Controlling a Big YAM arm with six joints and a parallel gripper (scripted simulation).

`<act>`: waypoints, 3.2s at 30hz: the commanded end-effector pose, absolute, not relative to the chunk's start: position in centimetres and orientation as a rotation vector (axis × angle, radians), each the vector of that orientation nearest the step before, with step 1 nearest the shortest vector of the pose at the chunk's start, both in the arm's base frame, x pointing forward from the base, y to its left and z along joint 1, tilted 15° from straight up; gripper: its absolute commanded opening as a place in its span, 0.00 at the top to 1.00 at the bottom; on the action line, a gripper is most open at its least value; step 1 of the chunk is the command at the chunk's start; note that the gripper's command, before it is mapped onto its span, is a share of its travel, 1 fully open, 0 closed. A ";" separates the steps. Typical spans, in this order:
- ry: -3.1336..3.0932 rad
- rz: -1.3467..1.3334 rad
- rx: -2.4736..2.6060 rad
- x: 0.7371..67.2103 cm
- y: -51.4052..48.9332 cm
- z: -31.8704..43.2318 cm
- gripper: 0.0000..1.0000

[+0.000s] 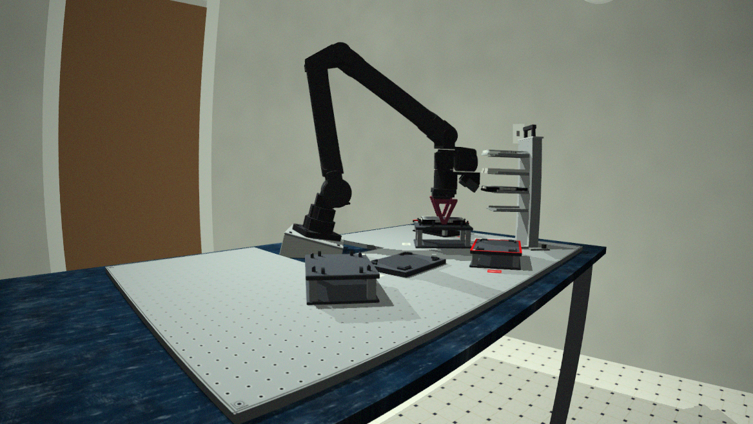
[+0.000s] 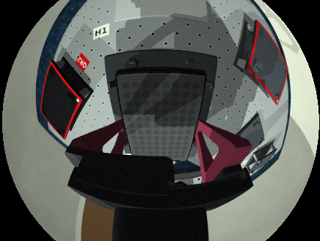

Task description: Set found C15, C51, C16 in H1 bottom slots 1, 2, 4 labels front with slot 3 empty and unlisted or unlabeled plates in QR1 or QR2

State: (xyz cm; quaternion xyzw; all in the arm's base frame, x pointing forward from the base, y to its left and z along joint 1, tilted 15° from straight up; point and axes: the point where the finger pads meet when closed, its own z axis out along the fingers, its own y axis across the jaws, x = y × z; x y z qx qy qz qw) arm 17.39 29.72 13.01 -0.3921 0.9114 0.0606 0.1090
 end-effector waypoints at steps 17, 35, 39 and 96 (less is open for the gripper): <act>2.621 0.247 -1.124 17.9 30.7 17.5 0.14; 2.621 0.249 -1.124 17.5 30.4 19.5 0.14; 2.619 0.252 -1.124 17.5 30.4 20.0 0.14; 2.615 0.255 -1.121 15.6 27.8 29.5 0.14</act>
